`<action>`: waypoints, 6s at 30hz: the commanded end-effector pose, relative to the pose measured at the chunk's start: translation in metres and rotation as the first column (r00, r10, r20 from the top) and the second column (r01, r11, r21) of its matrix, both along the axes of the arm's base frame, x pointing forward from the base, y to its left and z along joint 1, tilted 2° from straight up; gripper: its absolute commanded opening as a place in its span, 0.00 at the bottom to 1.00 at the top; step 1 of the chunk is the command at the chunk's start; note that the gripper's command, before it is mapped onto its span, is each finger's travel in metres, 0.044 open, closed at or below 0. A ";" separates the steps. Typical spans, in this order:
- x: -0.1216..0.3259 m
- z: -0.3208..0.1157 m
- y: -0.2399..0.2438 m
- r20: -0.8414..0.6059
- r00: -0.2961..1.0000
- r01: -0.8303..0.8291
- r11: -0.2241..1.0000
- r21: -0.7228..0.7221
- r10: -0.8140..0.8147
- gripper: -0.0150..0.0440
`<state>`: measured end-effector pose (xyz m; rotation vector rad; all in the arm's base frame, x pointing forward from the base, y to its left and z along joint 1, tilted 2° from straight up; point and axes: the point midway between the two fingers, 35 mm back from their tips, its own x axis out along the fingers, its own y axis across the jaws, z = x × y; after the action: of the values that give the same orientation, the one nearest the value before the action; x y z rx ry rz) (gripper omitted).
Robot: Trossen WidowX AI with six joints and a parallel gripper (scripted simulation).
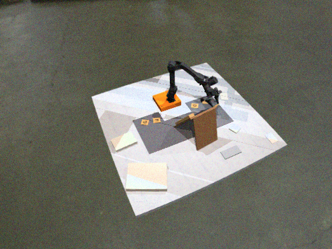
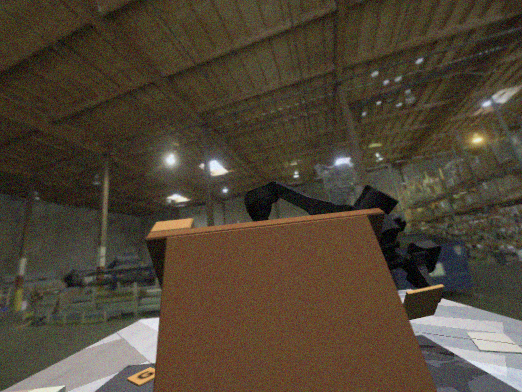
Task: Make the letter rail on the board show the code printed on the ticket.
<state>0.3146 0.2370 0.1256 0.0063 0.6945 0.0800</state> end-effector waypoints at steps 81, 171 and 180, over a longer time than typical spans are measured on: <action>0.006 0.006 -0.038 0.041 0.999 -0.020 0.999 -0.042 0.022 0.25; 0.010 0.007 -0.083 0.042 0.999 -0.020 0.999 -0.046 0.022 0.25; 0.011 0.007 -0.088 0.042 0.999 -0.020 0.999 -0.047 0.022 0.25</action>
<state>0.3253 0.1505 0.1327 -0.0452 0.6551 0.0799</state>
